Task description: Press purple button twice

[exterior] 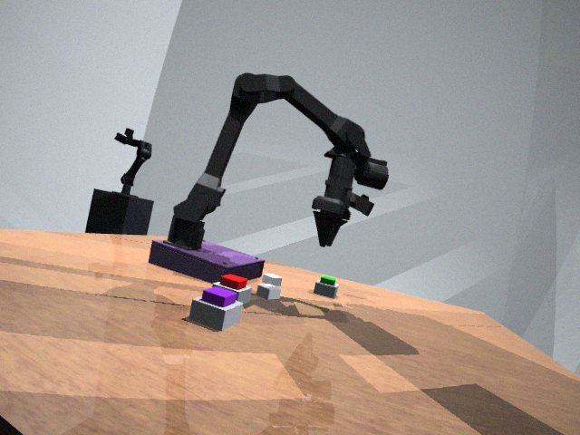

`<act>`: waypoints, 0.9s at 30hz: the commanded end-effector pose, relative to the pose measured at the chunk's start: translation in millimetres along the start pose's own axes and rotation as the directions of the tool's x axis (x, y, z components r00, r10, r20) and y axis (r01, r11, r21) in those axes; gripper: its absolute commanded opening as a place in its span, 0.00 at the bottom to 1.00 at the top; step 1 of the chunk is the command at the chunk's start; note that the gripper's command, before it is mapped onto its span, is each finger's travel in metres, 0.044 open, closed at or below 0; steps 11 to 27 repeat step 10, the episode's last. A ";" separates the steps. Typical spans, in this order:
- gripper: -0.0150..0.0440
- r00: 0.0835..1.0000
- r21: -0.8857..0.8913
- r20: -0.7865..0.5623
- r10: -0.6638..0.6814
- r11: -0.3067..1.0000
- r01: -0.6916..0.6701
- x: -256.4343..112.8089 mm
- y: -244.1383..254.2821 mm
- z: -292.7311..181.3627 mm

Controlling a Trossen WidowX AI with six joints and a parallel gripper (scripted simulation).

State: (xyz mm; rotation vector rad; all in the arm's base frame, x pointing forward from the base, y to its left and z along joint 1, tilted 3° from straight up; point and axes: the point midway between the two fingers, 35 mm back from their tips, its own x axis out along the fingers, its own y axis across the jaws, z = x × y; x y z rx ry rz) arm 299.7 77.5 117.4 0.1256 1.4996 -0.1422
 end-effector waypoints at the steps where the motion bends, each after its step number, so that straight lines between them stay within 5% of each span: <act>1: 0.93 1.000 0.003 0.008 0.002 1.000 -0.002 -12.4 58.7 -32.0; 27: 0.93 1.000 0.003 0.009 0.004 1.000 -0.004 -16.0 75.7 -45.3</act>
